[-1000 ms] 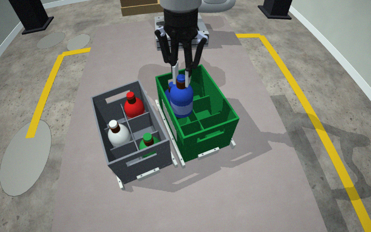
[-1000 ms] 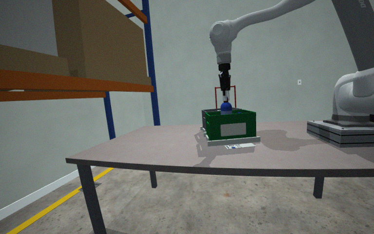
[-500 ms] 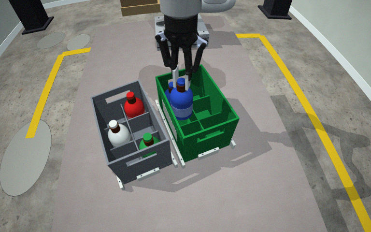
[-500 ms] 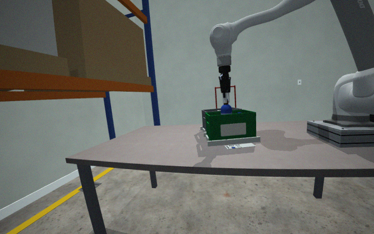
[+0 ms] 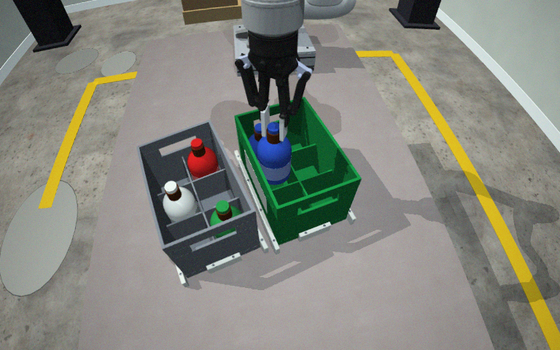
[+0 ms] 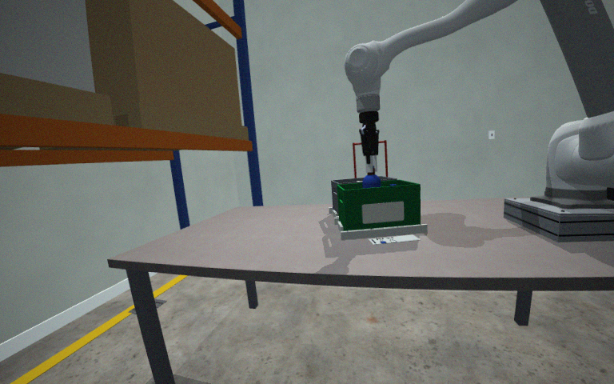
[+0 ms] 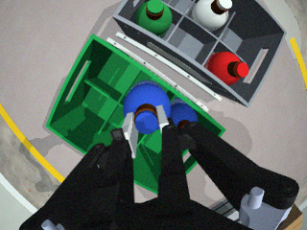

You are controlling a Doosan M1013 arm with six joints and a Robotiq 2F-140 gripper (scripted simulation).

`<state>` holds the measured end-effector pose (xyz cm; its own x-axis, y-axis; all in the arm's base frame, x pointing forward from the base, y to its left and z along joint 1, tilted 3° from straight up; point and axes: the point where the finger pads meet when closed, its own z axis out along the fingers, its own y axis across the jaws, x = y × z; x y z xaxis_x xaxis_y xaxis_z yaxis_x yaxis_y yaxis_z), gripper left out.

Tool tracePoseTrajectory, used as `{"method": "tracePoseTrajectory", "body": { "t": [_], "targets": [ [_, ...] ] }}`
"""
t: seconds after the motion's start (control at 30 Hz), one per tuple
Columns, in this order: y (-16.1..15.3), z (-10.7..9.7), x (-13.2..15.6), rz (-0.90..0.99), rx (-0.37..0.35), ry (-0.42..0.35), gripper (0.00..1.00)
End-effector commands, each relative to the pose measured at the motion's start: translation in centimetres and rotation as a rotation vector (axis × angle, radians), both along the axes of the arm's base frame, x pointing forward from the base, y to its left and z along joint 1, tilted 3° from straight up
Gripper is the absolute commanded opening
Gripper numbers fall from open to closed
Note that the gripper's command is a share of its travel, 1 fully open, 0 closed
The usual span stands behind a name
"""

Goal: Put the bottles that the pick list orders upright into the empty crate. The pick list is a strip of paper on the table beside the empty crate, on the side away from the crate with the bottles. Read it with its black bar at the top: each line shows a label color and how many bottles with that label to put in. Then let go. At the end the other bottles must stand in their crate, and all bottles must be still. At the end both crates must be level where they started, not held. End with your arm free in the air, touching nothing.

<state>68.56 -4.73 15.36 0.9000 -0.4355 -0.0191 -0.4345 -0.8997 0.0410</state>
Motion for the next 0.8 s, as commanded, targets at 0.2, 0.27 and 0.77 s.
{"method": "tracePoseTrajectory", "body": {
  "t": [0.2,0.27,0.77],
  "targets": [
    [0.0,-0.8,0.0,0.0,0.0,0.0,0.0],
    [0.0,-1.0,0.0,0.0,0.0,0.0,0.0],
    [-0.1,-2.3,-0.1,0.0,0.0,0.0,0.0]
  ]
}}
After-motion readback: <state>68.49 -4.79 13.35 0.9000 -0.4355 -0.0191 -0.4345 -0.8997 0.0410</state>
